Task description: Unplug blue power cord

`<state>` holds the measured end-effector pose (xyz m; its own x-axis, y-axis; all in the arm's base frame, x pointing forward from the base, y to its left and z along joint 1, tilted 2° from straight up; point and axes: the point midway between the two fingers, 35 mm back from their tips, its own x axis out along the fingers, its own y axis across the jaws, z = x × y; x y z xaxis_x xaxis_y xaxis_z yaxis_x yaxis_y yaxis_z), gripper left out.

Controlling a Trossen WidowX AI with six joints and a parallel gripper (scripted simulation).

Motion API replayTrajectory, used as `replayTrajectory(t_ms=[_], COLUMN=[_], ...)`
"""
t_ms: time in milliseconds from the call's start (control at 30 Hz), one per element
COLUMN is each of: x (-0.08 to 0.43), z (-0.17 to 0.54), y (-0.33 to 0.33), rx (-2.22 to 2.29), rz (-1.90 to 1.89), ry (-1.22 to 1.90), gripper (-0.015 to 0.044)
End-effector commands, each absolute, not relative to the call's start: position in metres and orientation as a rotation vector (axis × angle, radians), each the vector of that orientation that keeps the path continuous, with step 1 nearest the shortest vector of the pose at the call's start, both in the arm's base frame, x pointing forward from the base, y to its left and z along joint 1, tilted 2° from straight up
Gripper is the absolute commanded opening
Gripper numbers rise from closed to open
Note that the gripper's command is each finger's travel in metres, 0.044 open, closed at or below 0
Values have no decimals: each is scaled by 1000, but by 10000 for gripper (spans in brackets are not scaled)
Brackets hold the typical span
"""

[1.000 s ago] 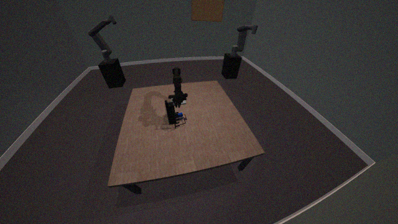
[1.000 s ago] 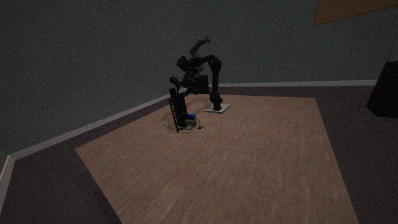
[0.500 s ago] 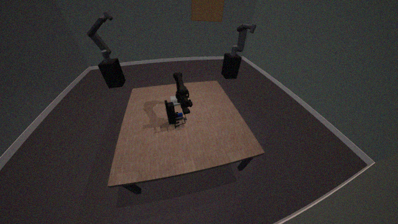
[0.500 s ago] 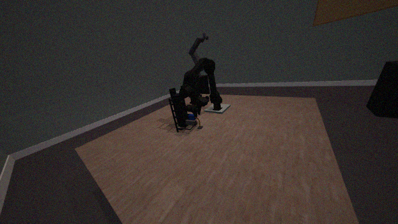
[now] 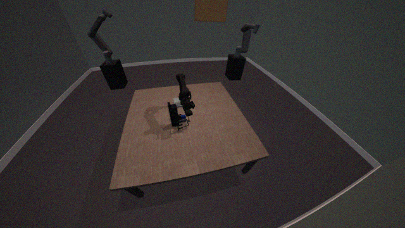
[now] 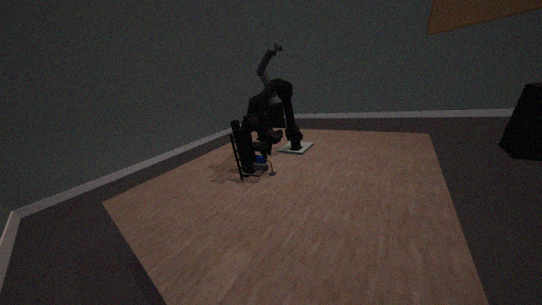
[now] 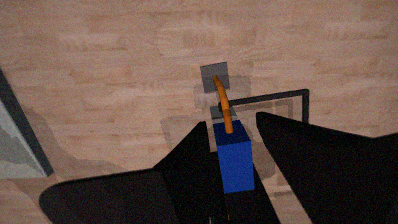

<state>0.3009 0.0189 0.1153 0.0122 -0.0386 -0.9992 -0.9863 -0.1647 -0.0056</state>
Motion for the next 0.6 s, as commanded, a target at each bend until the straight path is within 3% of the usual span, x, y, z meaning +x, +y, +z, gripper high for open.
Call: replayTrajectory(t_ms=[0, 567], x=[302, 306], z=[116, 116], y=[12, -10], rx=[-1364, -1366], rz=[1308, 1307], ry=[1147, 1149], gripper=[160, 160])
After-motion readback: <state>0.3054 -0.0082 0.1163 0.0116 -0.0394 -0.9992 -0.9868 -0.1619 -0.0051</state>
